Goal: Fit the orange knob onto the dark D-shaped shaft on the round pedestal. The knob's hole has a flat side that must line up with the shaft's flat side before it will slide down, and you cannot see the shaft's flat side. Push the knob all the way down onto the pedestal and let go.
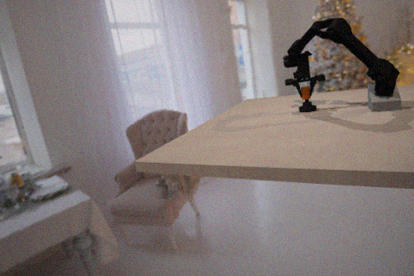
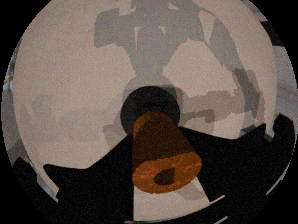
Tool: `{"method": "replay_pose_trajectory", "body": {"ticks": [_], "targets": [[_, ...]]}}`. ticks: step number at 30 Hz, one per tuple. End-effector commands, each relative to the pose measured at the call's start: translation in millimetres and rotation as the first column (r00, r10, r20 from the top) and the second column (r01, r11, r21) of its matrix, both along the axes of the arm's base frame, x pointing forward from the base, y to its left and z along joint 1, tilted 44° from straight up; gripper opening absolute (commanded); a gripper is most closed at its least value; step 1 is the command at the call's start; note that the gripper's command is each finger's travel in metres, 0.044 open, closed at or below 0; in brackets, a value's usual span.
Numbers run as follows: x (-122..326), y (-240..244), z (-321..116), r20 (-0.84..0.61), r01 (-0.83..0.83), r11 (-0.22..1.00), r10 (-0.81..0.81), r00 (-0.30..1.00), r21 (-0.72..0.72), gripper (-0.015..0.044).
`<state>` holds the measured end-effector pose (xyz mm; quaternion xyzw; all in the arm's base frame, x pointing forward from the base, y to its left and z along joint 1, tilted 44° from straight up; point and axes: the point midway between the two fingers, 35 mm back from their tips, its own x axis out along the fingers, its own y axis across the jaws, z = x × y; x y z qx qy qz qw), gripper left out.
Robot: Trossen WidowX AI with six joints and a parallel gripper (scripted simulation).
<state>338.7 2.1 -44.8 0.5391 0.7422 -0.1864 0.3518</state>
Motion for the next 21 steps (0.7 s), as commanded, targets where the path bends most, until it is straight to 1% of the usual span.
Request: {"method": "replay_pose_trajectory", "body": {"ticks": [1, 18, 21], "targets": [[0.9, 0.8, -1.1, -0.002, 0.009, 1.0, -0.009, 1.0, -0.002, 0.0], [-1.7, -2.4, 3.6, -0.003, 0.009, 1.0, -0.009, 1.0, -0.002, 0.0], [-2.2, -2.5, 3.9, -0.038, 0.047, 0.999, -0.047, 0.998, -0.012, 0.0]]}}
